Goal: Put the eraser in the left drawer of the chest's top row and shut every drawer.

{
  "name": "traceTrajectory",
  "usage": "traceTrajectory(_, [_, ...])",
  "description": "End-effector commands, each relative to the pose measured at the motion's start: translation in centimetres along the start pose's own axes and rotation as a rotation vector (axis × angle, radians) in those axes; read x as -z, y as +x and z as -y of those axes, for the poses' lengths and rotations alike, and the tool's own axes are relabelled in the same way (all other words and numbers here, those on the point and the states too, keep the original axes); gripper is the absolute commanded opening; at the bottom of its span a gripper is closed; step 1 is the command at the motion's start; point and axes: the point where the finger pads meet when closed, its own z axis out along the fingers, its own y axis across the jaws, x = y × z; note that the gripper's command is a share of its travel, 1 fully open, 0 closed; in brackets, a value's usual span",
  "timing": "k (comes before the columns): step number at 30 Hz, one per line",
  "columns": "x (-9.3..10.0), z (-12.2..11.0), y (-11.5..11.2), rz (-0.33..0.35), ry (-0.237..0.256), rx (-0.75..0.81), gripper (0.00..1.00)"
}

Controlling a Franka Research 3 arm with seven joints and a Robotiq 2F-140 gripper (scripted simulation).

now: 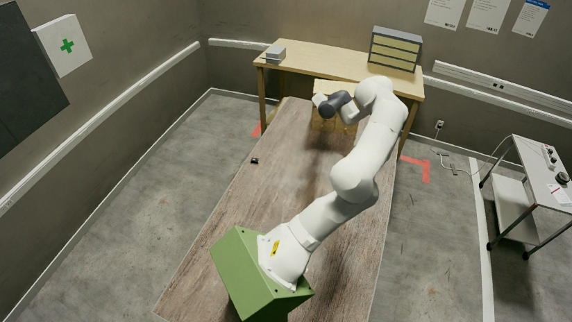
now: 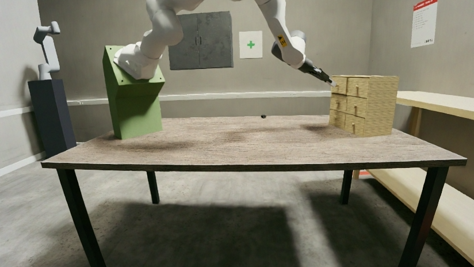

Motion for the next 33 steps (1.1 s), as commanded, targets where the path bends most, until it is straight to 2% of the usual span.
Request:
traceTrajectory(1, [-0.19, 0.1, -0.15, 0.008, 0.003, -0.002, 0.1])
traceTrajectory(33, [-0.64, 0.1, 0.11, 0.008, 0.003, -0.002, 0.1])
